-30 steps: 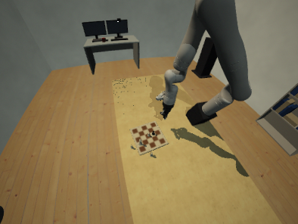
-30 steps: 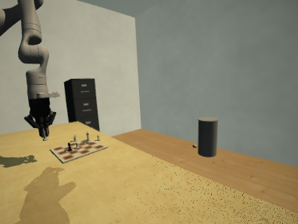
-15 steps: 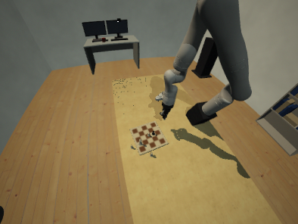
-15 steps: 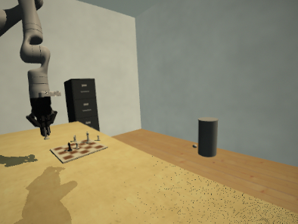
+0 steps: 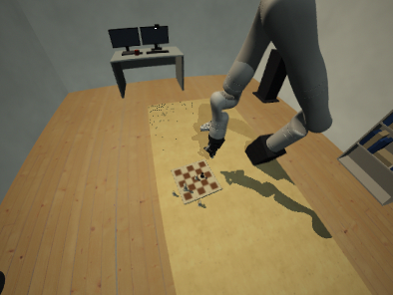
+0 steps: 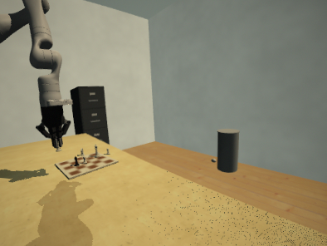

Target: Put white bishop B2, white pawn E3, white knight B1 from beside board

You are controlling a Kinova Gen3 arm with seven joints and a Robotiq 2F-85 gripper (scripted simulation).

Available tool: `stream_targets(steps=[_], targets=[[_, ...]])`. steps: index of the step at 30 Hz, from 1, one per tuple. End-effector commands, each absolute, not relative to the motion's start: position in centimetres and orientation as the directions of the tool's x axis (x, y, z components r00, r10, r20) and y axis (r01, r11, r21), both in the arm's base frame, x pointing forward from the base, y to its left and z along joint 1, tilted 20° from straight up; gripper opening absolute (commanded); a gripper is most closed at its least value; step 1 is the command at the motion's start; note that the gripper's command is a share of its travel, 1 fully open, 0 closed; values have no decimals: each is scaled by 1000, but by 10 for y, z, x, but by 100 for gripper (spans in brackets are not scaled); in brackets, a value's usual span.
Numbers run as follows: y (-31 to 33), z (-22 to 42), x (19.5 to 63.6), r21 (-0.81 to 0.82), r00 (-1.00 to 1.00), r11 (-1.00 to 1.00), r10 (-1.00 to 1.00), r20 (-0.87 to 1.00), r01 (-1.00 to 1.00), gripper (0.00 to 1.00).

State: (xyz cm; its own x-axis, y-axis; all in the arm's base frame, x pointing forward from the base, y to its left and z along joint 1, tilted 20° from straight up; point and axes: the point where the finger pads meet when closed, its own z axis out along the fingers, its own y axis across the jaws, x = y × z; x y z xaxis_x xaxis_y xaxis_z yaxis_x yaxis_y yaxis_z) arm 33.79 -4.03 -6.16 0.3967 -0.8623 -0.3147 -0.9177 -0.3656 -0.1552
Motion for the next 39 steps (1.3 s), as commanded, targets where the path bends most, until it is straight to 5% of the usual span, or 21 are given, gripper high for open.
stream_targets(steps=[1,17,39], targets=[[-37,-62,354,-142,374,-347,-872,-316,-927,0],[-28,-52,406,-59,148,-136,-929,-338,-989,0],[-27,-53,409,-53,134,-124,-931,-339,-991,0]])
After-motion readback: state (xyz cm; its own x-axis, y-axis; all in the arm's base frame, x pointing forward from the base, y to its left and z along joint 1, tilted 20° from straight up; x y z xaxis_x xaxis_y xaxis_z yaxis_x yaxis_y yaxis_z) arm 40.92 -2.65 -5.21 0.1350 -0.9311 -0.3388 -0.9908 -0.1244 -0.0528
